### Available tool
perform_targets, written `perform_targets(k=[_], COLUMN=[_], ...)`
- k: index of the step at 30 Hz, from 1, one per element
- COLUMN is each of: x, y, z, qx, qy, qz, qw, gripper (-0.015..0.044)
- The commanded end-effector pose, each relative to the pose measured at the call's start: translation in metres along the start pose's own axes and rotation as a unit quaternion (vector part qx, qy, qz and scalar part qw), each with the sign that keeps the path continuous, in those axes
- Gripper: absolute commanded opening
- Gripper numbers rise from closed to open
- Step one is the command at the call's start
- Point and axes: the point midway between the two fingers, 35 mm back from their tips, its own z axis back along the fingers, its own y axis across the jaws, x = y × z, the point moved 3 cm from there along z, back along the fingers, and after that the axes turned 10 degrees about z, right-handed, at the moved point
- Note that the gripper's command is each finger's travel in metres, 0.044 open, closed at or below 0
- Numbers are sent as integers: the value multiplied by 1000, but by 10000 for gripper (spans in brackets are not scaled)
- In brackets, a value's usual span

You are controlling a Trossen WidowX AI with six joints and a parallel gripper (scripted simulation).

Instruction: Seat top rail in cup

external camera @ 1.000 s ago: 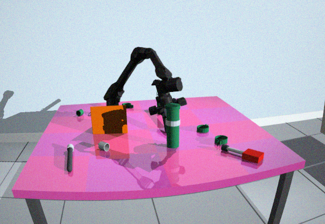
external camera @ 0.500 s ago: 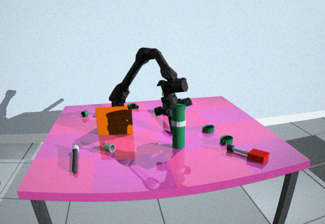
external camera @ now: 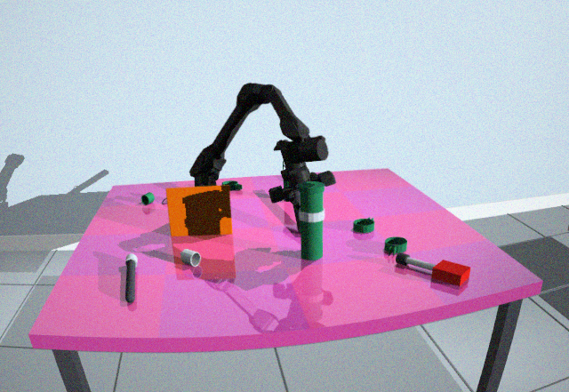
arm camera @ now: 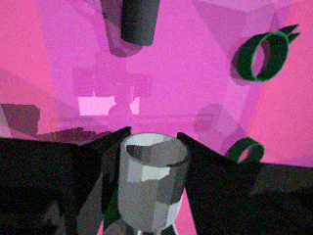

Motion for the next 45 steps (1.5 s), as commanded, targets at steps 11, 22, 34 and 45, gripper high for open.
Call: perform_targets(k=[11, 22, 34, 45], x=[16, 36, 114, 152], y=[-9, -19, -38, -37], z=[17, 40, 105, 128], qx=[0, -6, -84, -102], qy=[0, 3, -34, -77], qz=[-2, -28, -519, -700], qw=[1000, 1000, 850, 703], gripper=[440, 440, 440, 440])
